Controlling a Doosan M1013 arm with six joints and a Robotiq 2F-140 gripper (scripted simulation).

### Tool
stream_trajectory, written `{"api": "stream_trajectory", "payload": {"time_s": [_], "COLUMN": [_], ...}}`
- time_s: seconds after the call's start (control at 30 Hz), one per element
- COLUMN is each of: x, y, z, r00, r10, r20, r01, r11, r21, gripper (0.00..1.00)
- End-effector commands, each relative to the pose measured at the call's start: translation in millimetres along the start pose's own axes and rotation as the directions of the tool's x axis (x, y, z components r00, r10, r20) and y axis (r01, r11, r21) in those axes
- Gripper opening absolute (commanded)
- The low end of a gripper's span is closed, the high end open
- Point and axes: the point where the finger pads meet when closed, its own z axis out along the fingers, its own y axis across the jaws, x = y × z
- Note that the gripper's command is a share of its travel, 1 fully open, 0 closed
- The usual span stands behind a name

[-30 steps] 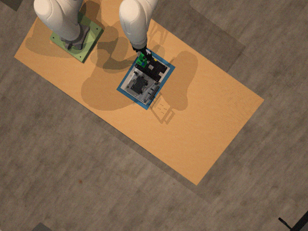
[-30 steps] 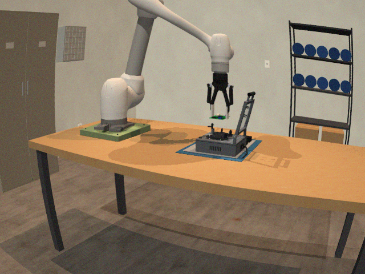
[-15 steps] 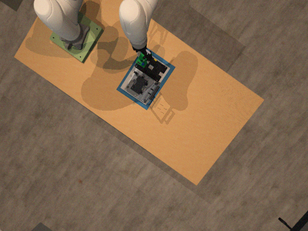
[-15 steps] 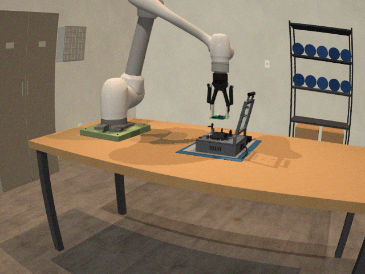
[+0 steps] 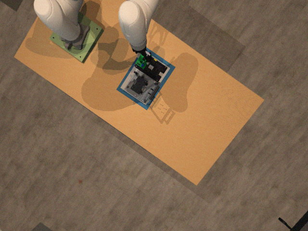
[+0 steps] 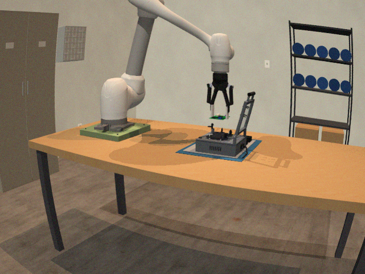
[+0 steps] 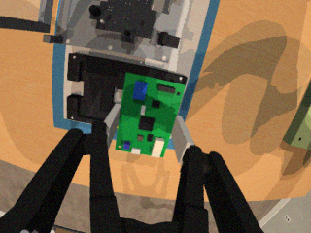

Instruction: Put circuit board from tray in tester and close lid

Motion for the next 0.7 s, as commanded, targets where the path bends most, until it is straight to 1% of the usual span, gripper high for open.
{"api": "stream_trajectory", "payload": {"time_s": [0.0,0.27,0.33,0.67], "x": [4,20,20,49], "y": [-1,-7,-7,-17], "z": [0,-2,-2,-4], "r00": [1.0,1.0,1.0,1.0], "r10": [0.0,0.0,0.0,0.0], "r20": [0.0,0.0,0.0,0.0], "r01": [0.0,0.0,0.0,0.0], "r11": [1.0,1.0,1.0,1.0], "r21": [0.0,0.0,0.0,0.0], "gripper": [0.46,0.46,0.46,0.46]}}
